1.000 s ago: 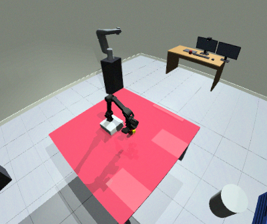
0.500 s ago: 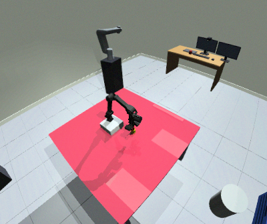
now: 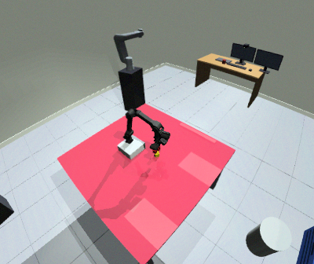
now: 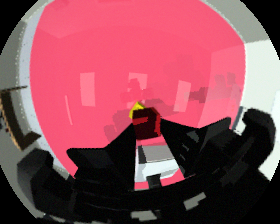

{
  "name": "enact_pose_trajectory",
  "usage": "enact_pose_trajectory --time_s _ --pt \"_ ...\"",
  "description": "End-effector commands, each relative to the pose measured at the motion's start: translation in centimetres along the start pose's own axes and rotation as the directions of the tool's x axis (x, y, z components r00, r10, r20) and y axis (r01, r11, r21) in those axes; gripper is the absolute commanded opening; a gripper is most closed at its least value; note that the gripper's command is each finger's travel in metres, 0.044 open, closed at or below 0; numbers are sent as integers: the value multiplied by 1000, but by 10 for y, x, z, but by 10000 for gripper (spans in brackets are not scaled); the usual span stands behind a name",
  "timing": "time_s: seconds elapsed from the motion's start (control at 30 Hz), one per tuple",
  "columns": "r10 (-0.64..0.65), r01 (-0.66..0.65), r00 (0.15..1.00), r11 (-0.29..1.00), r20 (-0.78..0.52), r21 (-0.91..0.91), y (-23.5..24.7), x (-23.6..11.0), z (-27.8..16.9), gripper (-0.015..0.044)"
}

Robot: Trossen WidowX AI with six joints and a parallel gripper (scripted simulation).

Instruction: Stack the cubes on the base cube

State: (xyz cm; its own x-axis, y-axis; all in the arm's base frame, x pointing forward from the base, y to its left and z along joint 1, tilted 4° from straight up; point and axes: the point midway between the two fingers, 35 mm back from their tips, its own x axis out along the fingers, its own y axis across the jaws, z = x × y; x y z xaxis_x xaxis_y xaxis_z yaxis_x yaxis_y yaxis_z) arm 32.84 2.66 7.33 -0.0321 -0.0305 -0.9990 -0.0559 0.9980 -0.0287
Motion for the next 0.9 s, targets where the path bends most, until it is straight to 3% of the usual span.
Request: enact_pose_trajectory --time_s 0.0,0.33,0.87 --pt "4 -4 1000 1000 6 3 6 -1 0 105" --pt "0 0 1000 1000 9 -9 6 27 -2 105" --pt "2 -2 1000 1000 8 -4 6 42 -1 105"
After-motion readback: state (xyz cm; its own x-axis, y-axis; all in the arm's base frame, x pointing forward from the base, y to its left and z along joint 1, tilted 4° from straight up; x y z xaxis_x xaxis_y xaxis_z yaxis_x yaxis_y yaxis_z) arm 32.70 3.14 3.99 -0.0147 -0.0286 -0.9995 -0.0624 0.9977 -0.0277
